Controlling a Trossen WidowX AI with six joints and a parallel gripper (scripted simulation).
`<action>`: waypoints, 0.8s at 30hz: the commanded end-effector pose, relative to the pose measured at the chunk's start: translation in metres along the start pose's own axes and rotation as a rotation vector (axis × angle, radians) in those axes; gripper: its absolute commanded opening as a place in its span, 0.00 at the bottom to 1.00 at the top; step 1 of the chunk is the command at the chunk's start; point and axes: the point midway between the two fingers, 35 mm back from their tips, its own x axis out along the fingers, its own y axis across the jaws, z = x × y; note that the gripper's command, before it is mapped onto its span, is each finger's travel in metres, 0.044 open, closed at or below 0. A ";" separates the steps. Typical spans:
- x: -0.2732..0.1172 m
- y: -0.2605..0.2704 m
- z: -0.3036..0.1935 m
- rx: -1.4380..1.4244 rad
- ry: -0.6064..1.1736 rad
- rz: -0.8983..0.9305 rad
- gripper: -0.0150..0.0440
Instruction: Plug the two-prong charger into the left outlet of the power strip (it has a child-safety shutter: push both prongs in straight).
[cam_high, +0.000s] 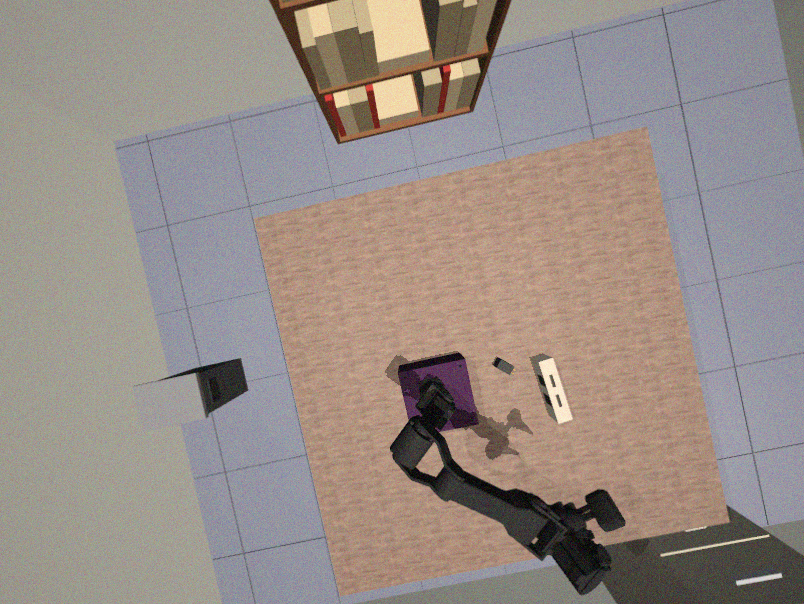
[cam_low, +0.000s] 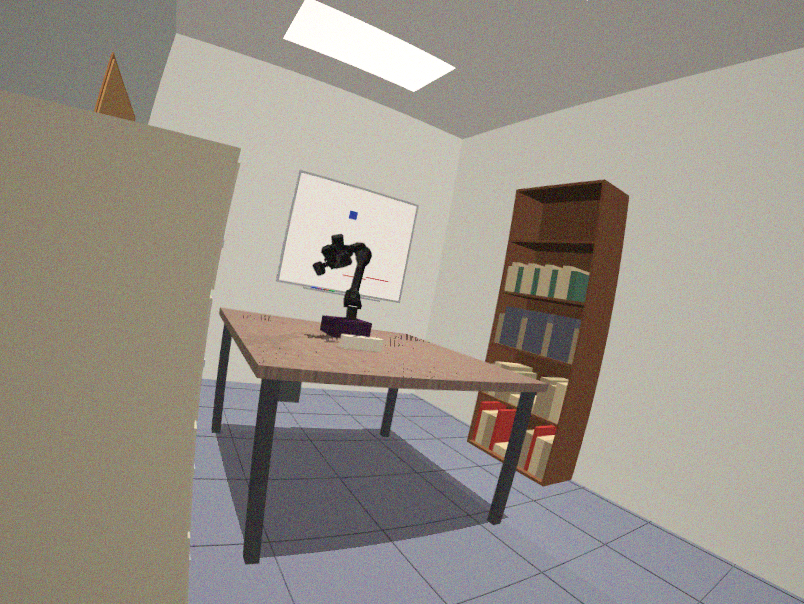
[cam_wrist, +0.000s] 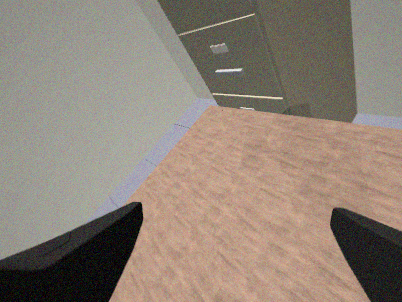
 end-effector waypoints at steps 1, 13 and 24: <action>0.010 0.006 -0.023 0.014 0.078 -0.001 1.00; 0.023 0.033 -0.096 0.002 0.315 0.020 1.00; 0.024 0.050 -0.160 -0.017 0.520 -0.010 1.00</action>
